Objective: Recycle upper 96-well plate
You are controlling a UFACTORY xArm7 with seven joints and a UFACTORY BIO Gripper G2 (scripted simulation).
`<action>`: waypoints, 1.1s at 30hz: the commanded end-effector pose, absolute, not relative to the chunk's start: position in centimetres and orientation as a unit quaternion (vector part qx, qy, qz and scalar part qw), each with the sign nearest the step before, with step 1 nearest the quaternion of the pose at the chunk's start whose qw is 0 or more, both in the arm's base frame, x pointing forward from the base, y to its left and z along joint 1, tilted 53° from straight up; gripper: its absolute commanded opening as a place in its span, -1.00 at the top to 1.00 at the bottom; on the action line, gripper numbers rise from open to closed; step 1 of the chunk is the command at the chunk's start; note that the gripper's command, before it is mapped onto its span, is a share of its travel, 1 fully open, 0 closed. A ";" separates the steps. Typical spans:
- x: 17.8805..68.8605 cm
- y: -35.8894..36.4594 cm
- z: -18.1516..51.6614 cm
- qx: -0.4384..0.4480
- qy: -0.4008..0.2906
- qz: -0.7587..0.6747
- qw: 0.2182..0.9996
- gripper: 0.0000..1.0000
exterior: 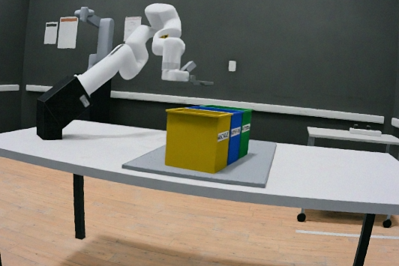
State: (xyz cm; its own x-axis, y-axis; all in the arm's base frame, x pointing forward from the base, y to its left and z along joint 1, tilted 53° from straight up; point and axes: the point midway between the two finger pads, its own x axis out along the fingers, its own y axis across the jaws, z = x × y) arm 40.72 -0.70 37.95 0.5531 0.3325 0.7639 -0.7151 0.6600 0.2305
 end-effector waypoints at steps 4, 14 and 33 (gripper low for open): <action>40.3 2.6 40.2 0.268 -0.356 0.311 0.839 0.25; 39.9 5.9 42.4 0.268 -0.356 0.311 0.839 0.25; 38.9 13.0 47.0 0.269 -0.356 0.312 0.839 0.25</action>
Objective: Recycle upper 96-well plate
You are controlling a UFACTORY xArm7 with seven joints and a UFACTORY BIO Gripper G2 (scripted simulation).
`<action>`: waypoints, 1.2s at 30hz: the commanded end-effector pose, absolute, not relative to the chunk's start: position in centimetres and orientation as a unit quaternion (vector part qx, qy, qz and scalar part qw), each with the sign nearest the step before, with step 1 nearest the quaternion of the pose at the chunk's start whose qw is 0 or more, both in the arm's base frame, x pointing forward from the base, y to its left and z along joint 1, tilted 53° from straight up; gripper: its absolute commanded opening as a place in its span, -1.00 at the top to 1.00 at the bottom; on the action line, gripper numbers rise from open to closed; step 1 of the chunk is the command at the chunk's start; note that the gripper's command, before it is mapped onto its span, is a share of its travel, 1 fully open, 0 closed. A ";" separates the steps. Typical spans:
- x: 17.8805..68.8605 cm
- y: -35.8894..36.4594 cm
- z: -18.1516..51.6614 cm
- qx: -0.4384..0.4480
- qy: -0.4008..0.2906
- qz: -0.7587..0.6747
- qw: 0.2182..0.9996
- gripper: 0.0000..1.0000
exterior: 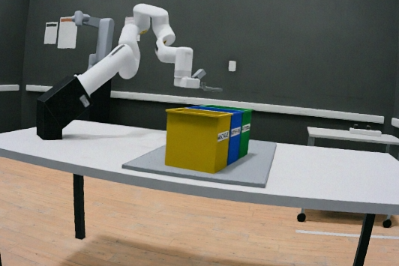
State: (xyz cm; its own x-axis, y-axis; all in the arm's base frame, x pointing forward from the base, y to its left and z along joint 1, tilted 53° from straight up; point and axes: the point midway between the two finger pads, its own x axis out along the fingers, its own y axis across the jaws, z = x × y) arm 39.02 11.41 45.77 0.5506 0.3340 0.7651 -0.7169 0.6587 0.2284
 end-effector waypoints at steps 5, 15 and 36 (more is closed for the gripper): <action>38.9 13.1 47.0 0.269 -0.356 0.312 0.839 0.25; 38.9 13.1 47.0 0.269 -0.356 0.312 0.839 0.25; 40.0 14.7 45.5 0.269 -0.356 0.311 0.839 0.25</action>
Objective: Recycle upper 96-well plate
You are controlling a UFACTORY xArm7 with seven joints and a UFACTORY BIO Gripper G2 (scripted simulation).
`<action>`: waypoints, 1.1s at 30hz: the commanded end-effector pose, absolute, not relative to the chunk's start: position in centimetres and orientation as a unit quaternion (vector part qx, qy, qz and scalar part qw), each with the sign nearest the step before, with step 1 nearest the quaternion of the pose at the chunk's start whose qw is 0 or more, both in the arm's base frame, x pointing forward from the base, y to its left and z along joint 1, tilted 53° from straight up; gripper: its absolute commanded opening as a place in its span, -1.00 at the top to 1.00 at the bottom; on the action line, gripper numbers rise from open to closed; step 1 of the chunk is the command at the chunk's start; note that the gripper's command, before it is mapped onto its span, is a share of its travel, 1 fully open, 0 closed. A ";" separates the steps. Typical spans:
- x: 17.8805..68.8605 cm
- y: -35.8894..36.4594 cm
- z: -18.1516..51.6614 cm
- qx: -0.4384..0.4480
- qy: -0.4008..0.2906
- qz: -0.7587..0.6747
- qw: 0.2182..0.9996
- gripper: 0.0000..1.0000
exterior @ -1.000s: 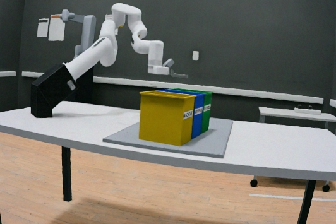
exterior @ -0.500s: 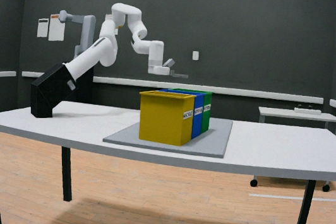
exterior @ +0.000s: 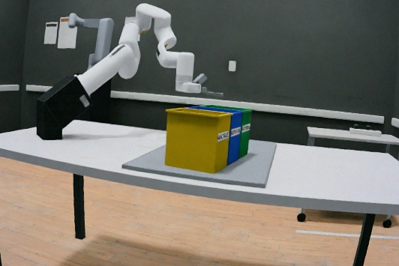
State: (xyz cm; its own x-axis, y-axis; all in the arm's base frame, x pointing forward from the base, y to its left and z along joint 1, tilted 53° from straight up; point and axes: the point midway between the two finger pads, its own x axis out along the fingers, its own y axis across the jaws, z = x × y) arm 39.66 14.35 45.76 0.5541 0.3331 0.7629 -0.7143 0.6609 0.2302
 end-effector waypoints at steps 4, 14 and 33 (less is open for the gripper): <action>40.3 15.2 45.1 0.269 -0.356 0.311 0.839 0.25; 40.8 16.1 44.3 0.269 -0.356 0.311 0.839 0.25; 42.0 18.0 42.5 0.268 -0.356 0.311 0.839 0.25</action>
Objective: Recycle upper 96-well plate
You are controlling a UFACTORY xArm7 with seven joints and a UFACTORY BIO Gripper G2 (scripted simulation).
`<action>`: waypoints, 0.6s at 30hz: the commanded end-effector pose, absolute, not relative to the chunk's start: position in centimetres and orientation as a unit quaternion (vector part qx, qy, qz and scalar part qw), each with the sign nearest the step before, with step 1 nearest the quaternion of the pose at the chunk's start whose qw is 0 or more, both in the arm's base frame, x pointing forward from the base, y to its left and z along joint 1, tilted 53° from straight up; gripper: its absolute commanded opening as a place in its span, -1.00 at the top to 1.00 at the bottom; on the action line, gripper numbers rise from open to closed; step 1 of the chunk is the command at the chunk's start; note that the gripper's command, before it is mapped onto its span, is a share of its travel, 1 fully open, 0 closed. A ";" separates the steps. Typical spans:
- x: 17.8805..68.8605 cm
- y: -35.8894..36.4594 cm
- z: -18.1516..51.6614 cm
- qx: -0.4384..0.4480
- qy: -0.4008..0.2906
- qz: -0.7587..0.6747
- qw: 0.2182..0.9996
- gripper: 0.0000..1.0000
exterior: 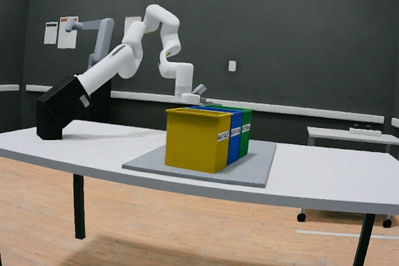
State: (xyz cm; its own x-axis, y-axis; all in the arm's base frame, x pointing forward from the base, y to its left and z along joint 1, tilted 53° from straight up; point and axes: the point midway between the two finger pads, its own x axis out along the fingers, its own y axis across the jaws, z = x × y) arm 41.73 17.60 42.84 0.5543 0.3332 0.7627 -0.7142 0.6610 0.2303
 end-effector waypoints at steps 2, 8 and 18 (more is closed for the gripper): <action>42.2 18.2 42.3 0.268 -0.356 0.311 0.839 0.25; 42.5 18.8 41.8 0.268 -0.356 0.311 0.839 0.25; 43.2 19.8 40.9 0.268 -0.356 0.311 0.839 0.25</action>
